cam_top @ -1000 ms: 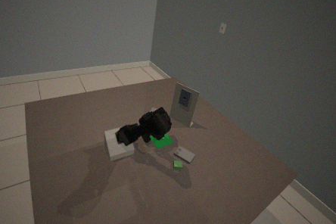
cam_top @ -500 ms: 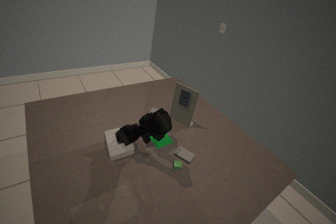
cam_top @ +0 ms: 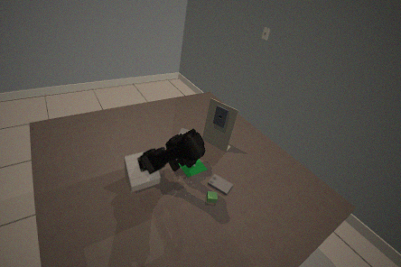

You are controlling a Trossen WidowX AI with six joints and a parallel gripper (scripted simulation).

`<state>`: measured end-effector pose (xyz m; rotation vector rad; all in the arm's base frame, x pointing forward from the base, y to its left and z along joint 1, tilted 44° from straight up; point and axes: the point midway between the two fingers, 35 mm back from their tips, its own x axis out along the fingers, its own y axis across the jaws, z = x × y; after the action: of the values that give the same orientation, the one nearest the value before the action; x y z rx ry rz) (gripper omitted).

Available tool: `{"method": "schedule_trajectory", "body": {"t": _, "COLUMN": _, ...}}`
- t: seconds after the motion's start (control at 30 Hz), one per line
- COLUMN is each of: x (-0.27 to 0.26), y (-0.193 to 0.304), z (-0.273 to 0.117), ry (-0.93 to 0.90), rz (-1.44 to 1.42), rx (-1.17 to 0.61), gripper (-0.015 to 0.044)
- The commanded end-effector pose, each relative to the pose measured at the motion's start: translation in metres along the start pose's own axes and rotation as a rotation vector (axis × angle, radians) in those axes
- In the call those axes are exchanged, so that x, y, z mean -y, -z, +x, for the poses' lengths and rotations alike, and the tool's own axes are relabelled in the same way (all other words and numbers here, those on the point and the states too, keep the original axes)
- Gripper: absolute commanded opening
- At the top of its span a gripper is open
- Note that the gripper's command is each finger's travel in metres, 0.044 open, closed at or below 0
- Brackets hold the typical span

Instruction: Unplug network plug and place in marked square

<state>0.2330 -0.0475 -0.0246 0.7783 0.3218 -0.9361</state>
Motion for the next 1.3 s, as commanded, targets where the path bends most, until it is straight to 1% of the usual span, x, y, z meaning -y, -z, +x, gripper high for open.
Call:
{"method": "schedule_trajectory", "body": {"t": 0.0, "x": 0.000, "y": 0.000, "z": -0.002, "ry": 0.000, "rz": 0.003, "rx": 0.000, "gripper": 0.0156}}
{"method": "schedule_trajectory", "body": {"t": 1.27, "x": -0.002, "y": 0.003, "z": -0.027, "ry": 0.003, "rz": 0.002, "rx": -0.007, "gripper": 0.0156}}
